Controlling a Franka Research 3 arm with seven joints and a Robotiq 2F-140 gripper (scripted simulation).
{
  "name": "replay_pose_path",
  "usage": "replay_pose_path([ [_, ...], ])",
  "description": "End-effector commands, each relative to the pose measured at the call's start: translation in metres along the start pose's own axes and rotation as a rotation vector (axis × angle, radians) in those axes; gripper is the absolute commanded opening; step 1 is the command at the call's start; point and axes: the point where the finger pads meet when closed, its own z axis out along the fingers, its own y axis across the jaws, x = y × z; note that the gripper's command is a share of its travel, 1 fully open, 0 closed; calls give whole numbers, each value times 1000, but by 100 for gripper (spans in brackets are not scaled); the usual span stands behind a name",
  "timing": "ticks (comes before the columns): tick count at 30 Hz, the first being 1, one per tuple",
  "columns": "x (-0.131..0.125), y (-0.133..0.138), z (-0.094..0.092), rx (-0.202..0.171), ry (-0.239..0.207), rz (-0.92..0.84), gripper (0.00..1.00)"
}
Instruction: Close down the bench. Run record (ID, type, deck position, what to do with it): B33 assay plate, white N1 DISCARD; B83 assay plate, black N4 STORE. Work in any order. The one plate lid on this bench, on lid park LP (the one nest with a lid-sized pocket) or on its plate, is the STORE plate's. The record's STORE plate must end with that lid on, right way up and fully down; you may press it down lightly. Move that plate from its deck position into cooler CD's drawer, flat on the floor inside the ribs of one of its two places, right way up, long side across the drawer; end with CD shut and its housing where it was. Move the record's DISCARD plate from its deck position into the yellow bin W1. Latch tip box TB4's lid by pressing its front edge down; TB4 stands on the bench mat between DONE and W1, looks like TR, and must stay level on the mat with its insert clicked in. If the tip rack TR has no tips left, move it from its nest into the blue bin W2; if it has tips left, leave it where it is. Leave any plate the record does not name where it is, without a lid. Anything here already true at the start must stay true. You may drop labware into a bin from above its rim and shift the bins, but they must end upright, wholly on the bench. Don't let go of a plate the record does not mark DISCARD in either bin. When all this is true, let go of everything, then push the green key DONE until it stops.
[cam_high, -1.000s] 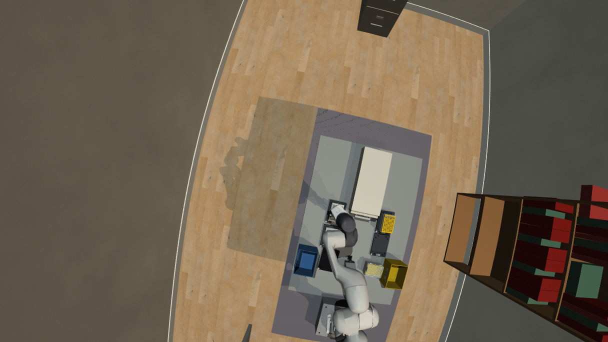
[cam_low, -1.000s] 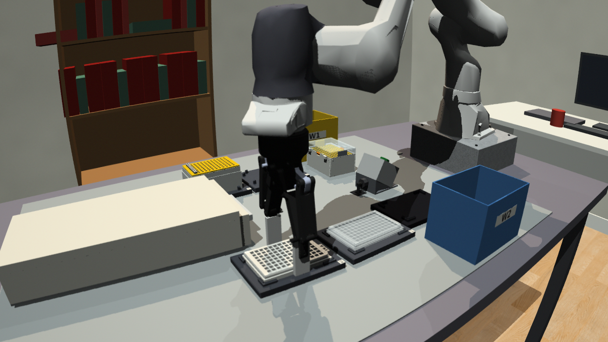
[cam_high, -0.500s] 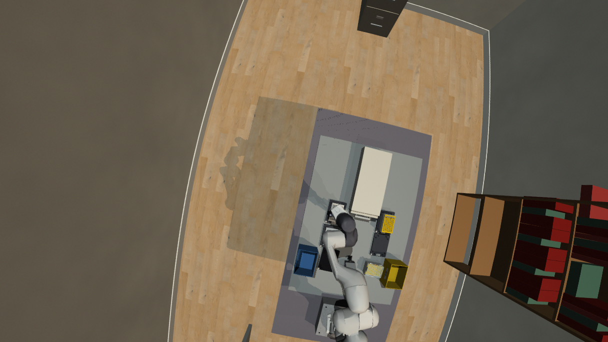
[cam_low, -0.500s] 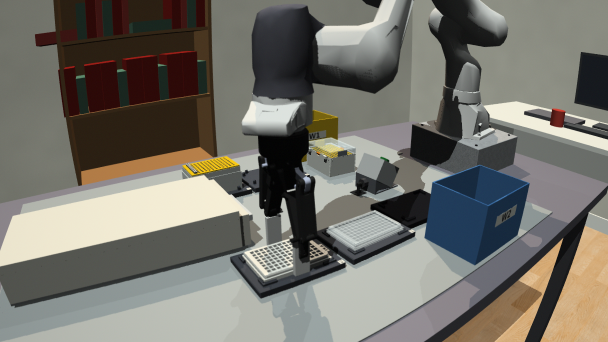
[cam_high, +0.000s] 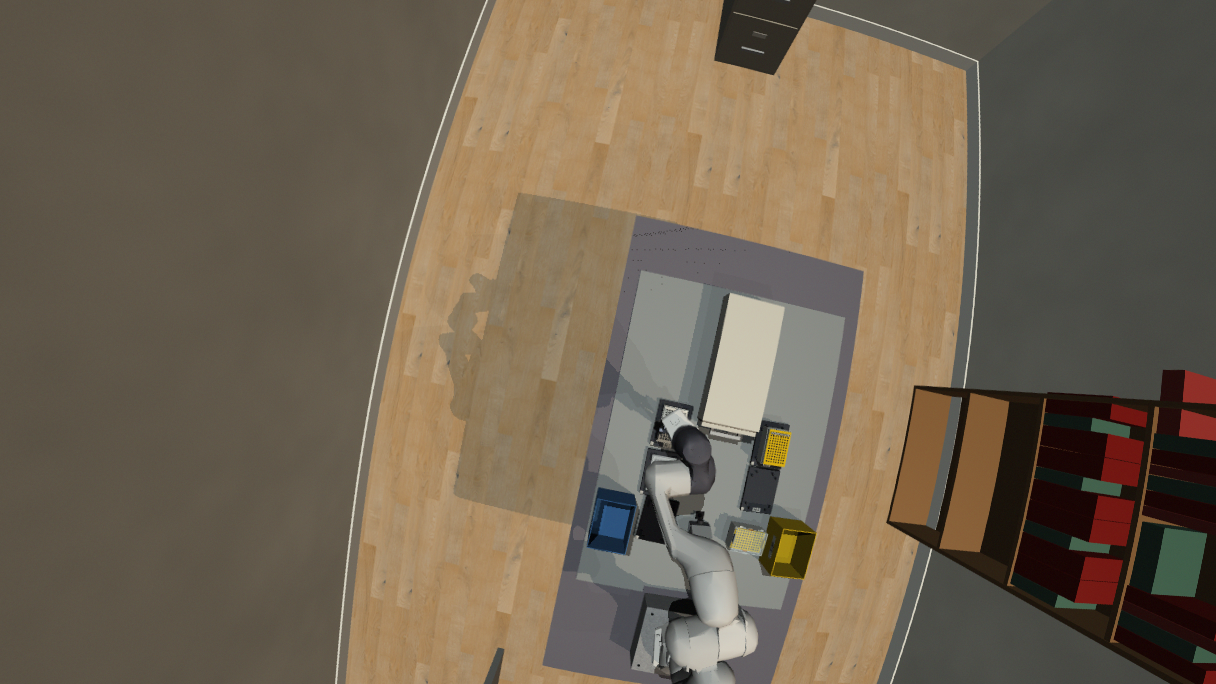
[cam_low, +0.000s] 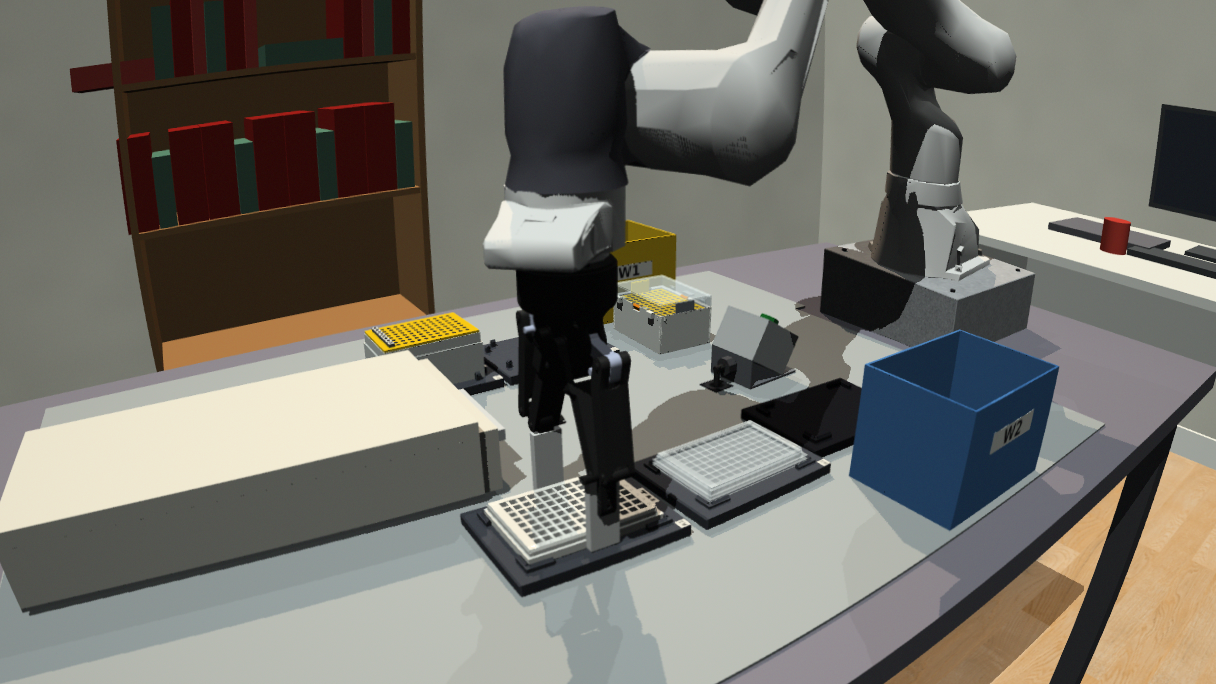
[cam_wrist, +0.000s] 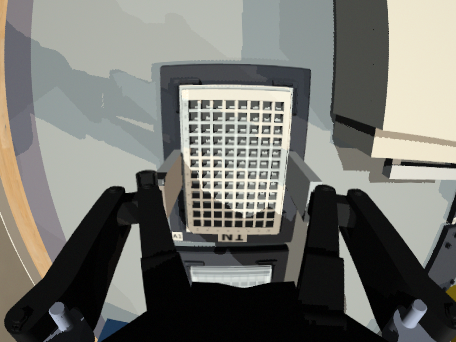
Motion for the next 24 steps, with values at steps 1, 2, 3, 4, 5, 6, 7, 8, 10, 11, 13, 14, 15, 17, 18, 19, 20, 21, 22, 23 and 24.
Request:
replay_pose_path([
  [1,1,0,-3,-2,3,1,0],
  [2,1,0,-4,-2,3,1,0],
  [3,1,0,-4,-2,3,1,0],
  [4,1,0,-4,-2,3,1,0],
  [5,1,0,-4,-2,3,1,0],
  [6,1,0,-4,-2,3,1,0],
  [7,1,0,-5,-2,3,1,0],
  [8,1,0,-5,-2,3,1,0],
  [10,1,0,-6,-2,3,1,0],
  [11,1,0,-6,-2,3,1,0],
  [13,1,0,-7,-2,3,1,0],
  [14,1,0,-7,-2,3,1,0],
  [15,1,0,-7,-2,3,1,0],
  [17,1,0,-8,-2,3,1,0],
  [18,1,0,-8,-2,3,1,0],
  [19,1,0,-9,-2,3,1,0],
  [20,1,0,-9,-2,3,1,0],
  [21,1,0,-9,-2,3,1,0],
  [22,1,0,-9,-2,3,1,0],
  [23,1,0,-9,-2,3,1,0],
  [24,1,0,-9,-2,3,1,0],
])
